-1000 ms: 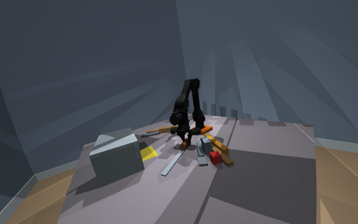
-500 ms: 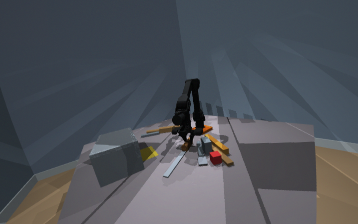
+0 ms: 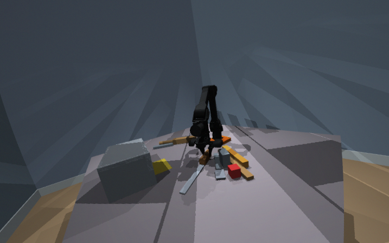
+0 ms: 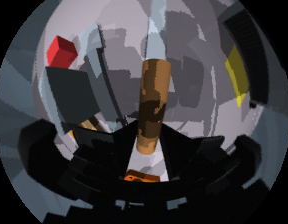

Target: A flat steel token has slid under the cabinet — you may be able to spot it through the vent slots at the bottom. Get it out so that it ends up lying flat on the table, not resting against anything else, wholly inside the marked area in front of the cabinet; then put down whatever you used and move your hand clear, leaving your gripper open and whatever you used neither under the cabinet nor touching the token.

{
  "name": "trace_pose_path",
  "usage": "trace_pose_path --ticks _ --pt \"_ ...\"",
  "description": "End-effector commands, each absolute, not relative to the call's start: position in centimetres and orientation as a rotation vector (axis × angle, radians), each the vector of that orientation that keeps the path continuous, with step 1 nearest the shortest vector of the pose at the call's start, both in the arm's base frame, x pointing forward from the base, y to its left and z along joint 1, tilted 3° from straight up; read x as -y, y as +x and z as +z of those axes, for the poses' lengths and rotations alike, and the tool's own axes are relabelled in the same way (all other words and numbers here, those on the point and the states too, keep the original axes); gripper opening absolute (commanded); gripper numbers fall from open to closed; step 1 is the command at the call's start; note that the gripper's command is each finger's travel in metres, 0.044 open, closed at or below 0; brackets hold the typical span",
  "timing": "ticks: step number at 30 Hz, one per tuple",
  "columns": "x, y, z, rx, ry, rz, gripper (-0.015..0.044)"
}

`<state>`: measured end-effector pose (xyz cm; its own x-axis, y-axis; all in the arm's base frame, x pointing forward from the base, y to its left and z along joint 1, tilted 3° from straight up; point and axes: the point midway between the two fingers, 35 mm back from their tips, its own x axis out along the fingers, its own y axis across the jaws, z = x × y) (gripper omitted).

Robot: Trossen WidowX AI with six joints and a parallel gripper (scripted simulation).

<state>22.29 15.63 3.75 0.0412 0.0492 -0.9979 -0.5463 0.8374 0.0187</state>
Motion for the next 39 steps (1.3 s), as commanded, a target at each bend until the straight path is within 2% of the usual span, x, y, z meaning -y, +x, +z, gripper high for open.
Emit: trace_pose_path --ticks 1,39 --pt "-16.15 22.28 3.85 -1.464 -0.424 0.481 0.0000" --pt "-16.56 22.25 3.88 -1.504 -0.210 0.278 0.0000"
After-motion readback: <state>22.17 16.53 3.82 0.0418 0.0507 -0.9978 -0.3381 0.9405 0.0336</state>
